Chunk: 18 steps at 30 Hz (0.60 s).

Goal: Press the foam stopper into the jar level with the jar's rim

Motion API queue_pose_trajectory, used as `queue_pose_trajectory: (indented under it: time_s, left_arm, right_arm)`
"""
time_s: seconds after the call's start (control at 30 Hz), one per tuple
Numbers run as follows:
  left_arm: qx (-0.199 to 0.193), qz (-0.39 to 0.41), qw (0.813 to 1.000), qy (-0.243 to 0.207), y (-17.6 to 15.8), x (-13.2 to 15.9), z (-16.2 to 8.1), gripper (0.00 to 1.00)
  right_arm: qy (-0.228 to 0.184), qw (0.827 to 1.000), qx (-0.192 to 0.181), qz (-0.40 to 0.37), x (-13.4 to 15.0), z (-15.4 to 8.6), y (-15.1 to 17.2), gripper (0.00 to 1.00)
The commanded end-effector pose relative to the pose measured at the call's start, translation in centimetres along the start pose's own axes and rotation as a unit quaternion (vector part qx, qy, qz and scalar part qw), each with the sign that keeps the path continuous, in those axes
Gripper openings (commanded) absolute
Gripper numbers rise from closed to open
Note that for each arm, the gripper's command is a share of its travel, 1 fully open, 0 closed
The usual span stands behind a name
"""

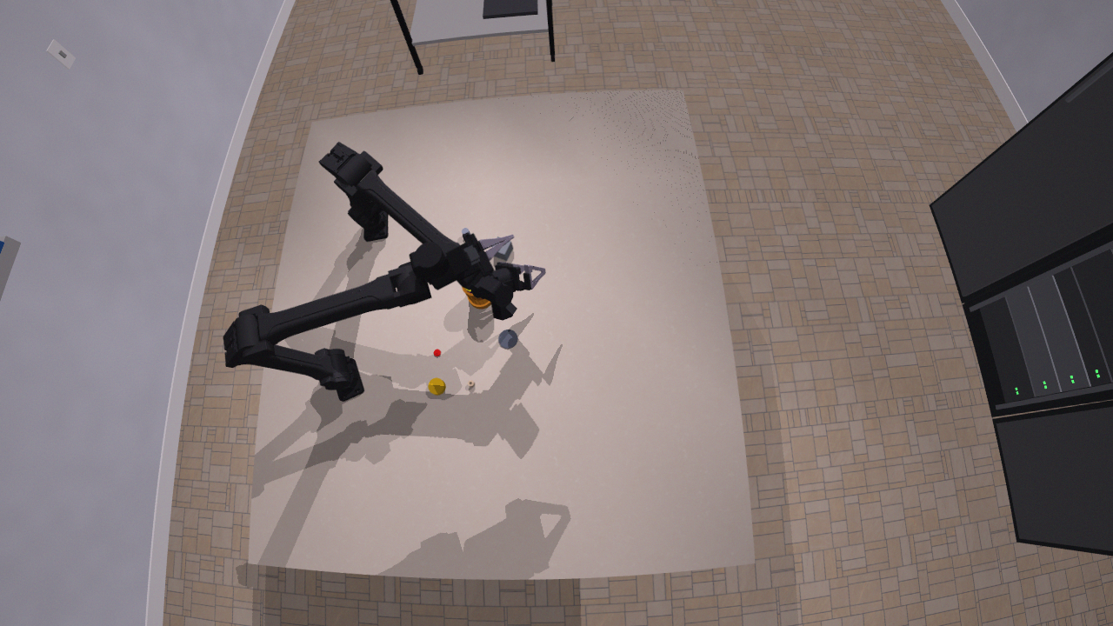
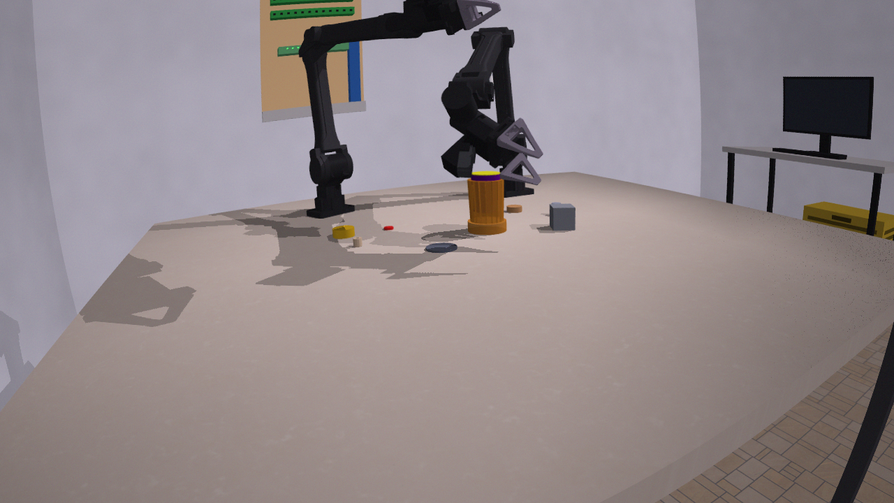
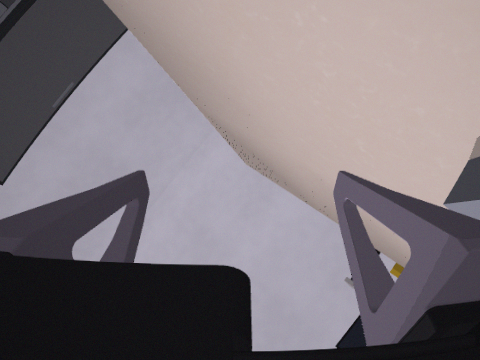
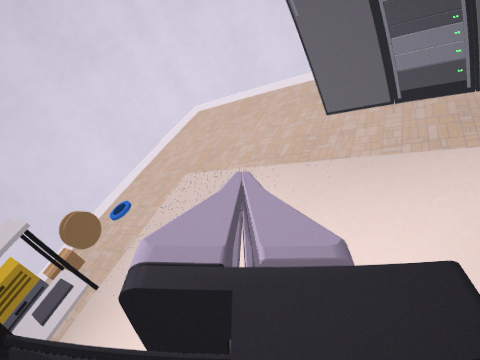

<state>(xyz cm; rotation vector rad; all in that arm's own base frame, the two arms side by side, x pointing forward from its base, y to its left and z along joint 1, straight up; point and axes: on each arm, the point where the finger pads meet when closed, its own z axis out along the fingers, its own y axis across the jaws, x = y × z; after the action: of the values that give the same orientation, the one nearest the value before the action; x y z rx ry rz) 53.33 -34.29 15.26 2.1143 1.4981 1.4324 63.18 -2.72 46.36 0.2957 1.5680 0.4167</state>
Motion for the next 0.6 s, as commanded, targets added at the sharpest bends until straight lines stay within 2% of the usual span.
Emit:
queue_pose_trajectory:
  time_s: [0.0,0.23,0.3,0.33,0.37,0.4,0.43,0.57]
  left_arm:
    - [-0.008,0.051,0.999,-0.003,-0.4,-0.4,-3.3,0.98]
    - [-0.010,0.109,0.994,0.016,-1.9,-0.1,-5.7,0.98]
    - [-0.010,0.109,0.994,0.016,-1.9,-0.1,-5.7,0.98]
    - [-0.002,0.113,0.993,0.024,-2.1,0.1,-4.7,0.98]
    - [0.008,0.120,0.992,0.030,-3.1,0.2,-3.7,0.98]
    - [-0.007,0.118,0.993,0.024,-2.3,0.5,-5.8,0.98]
    - [-0.014,0.126,0.992,0.021,-2.3,0.0,-6.8,0.98]
    - [-0.019,0.158,0.987,0.027,-2.8,0.0,-8.5,0.98]
  right_arm:
    - [0.005,0.999,-0.005,-0.043,0.0,-1.4,1.9,0.00]
    - [0.001,0.997,0.003,-0.073,-0.3,-3.2,2.5,0.00]
    - [0.001,0.997,0.003,-0.073,-0.3,-3.2,2.5,0.00]
    - [-0.004,0.997,0.007,-0.076,-1.0,-2.8,2.2,0.00]
    - [0.013,0.997,0.008,-0.073,1.1,-2.6,1.9,0.00]
    - [0.002,0.997,0.004,-0.077,-0.1,-3.5,2.6,0.00]
    - [0.000,0.997,0.004,-0.080,-0.3,-3.8,2.8,0.00]
    - [-0.010,0.995,0.003,-0.101,-1.3,-4.8,3.7,0.00]
